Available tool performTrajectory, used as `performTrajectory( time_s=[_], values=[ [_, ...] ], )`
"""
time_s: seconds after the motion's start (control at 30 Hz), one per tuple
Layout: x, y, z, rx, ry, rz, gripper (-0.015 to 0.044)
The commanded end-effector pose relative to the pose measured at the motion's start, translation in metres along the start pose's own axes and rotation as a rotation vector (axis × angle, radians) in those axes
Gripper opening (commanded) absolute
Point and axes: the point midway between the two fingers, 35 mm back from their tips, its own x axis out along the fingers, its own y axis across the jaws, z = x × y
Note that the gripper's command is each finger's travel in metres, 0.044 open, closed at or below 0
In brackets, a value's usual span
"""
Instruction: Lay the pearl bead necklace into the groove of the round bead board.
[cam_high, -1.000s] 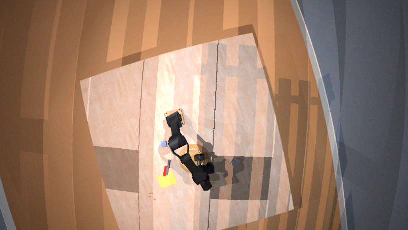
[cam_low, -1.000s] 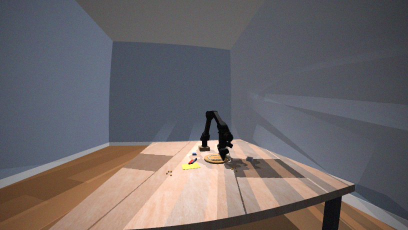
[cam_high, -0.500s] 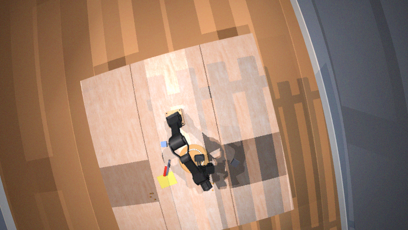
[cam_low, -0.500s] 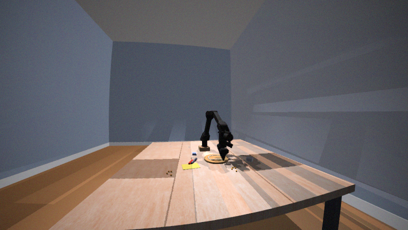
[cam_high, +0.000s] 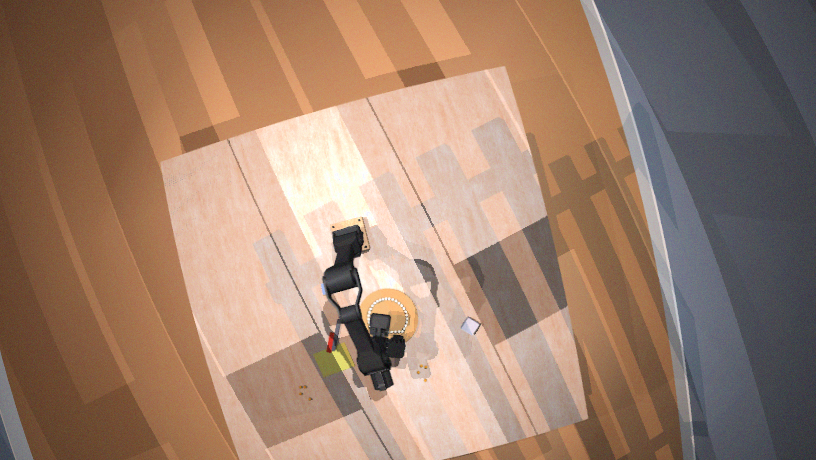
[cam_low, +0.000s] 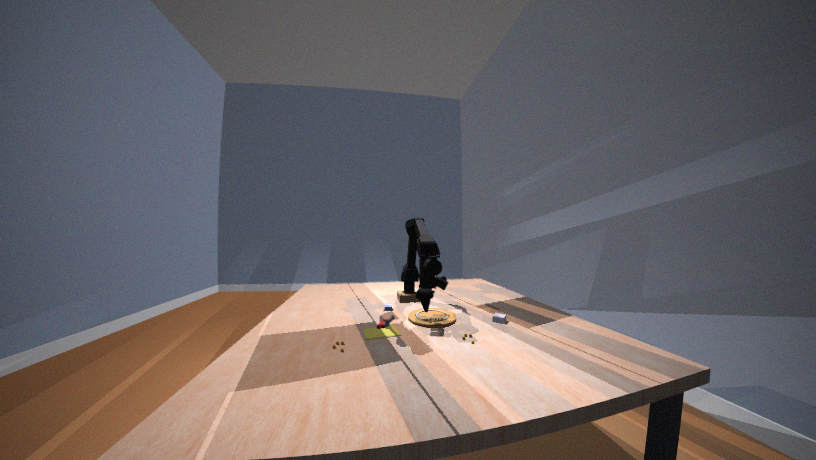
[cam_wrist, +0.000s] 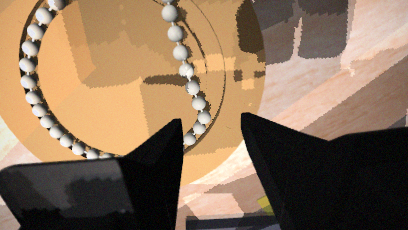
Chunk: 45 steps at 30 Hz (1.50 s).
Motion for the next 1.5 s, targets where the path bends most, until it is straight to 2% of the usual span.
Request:
performTrajectory(
  time_s=[0.0, 0.23, 0.37, 1.13, 1.3, 1.47],
  values=[
    [-0.003, 0.002, -0.012, 0.040, 0.006, 0.007, 0.0120],
    [0.014, 0.002, -0.012, 0.040, 0.006, 0.007, 0.0120],
    [0.006, 0.000, -0.010, 0.033, 0.001, 0.000, 0.0120],
    [0.037, 0.002, -0.012, 0.040, 0.006, 0.008, 0.0120],
    [0.034, 0.001, -0.012, 0.035, 0.003, 0.006, 0.0000],
    [0.034, 0.001, -0.012, 0.035, 0.003, 0.006, 0.0000]
  ],
)
